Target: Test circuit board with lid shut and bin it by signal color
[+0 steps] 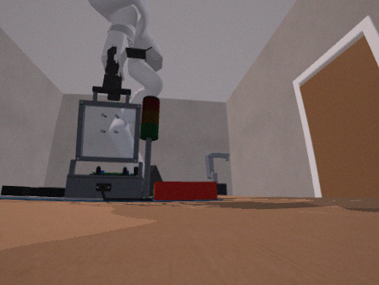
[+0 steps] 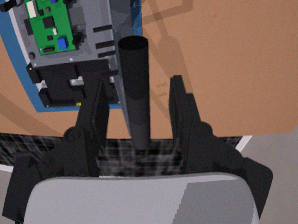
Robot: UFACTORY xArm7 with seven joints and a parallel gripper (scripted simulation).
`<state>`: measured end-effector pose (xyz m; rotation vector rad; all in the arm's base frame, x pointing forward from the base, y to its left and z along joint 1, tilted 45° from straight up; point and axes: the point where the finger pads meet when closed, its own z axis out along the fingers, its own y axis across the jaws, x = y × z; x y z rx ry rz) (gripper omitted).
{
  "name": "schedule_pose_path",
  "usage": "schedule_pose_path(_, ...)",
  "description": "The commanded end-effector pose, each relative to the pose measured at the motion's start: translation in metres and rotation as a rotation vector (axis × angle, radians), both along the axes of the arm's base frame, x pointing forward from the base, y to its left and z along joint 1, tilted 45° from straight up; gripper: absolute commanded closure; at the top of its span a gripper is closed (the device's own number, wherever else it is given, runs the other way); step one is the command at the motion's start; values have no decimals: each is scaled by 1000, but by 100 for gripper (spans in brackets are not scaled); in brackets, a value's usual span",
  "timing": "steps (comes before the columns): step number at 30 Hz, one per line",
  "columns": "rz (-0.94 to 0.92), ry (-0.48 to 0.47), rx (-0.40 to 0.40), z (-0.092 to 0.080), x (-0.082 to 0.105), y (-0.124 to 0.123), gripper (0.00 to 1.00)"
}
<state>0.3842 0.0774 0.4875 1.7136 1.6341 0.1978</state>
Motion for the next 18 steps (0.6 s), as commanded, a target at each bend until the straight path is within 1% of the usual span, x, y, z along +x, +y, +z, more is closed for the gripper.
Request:
schedule_pose_path(1, 1, -2, -1, 1, 0, 0, 49)
schedule_pose_path(6, 1, -2, -1, 1, 0, 0, 49)
schedule_pose_path(7, 1, -2, -1, 1, 0, 0, 100)
schedule_pose_path(18, 1, -2, -1, 1, 0, 0, 100)
